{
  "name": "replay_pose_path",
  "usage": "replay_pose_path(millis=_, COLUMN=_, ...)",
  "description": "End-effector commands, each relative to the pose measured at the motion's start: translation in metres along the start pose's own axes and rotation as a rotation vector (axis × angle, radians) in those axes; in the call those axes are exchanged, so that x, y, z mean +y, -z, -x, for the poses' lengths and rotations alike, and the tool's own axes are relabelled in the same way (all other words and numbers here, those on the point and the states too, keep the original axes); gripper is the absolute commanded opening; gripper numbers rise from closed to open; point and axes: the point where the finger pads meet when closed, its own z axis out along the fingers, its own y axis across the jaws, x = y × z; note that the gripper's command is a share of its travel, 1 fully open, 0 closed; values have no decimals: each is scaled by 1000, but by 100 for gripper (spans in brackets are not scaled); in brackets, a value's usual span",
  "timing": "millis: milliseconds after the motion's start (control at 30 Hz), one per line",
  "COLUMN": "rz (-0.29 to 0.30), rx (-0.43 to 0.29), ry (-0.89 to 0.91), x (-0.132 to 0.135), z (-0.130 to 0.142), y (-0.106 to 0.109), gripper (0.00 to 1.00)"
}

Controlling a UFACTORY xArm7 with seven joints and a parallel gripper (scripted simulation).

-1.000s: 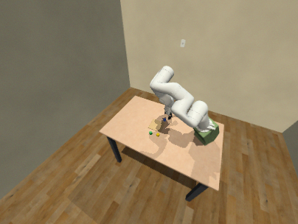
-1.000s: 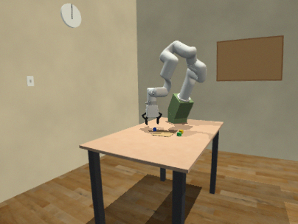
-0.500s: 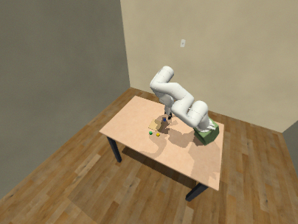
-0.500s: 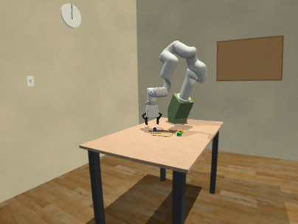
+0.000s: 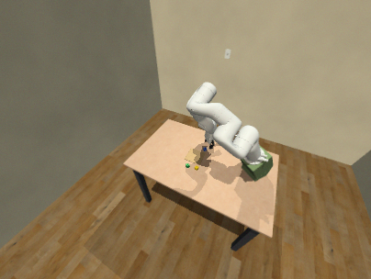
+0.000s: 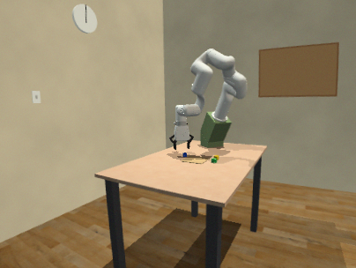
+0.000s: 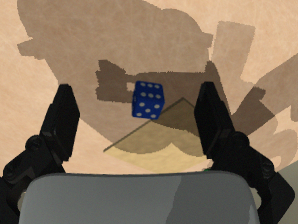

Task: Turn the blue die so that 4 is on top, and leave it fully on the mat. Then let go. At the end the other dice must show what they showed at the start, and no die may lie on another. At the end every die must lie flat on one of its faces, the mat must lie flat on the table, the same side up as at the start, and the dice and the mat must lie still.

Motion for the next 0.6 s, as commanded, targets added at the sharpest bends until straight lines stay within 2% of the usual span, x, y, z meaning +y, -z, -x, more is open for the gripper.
replay_pose_path(millis=0, rz=-3, rx=0, ry=-1, x=-2, z=0, y=1, gripper=100)
replay_pose_path(millis=367, rz=-3, rx=0, ry=-1, x=1, z=1, y=1, gripper=100)
replay_pose_path(millis=567, rz=-3, rx=0, ry=-1, x=16, z=15, y=1, gripper=100)
